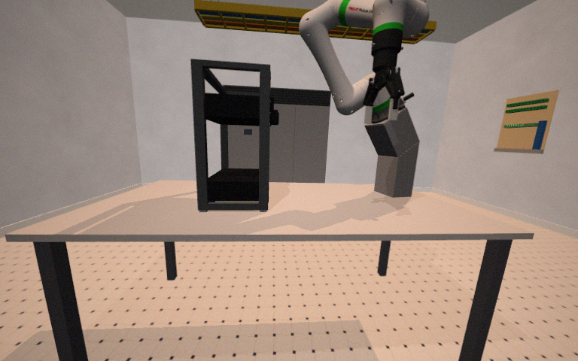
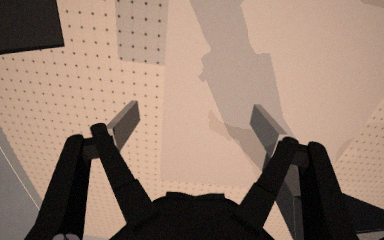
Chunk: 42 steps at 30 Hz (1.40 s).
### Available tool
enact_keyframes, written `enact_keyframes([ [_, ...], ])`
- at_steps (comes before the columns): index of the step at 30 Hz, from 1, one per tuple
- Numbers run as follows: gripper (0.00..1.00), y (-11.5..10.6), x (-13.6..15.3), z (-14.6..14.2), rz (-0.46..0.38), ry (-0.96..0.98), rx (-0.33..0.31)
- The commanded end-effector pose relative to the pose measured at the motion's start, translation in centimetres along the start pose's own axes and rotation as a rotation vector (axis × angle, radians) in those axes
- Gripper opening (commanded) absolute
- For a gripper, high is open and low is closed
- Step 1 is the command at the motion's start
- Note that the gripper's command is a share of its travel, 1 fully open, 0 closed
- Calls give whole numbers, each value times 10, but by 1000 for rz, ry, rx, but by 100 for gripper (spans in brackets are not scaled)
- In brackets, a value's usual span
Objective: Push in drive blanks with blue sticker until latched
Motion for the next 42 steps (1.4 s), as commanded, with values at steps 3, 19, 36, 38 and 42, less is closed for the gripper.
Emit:
enact_keyframes([
  [3, 100, 0, 0, 0, 0, 0, 0],
  [19, 100, 0, 0, 0, 0, 0, 0],
  [36, 100, 6, 4, -1, -17, 6, -4],
  [38, 100, 6, 4, -1, -17, 6, -4],
  [42, 100, 11, 7, -2, -33, 13, -8],
])
Point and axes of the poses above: the point where the finger pads meet when closed, its own y axis out along the fingers, its own z axis across the jaws, x = y × z, the point moved 9 cm from there along -y, back along the fingers, and after that the axes turned 11 degrees about y, right-handed, at the moved point
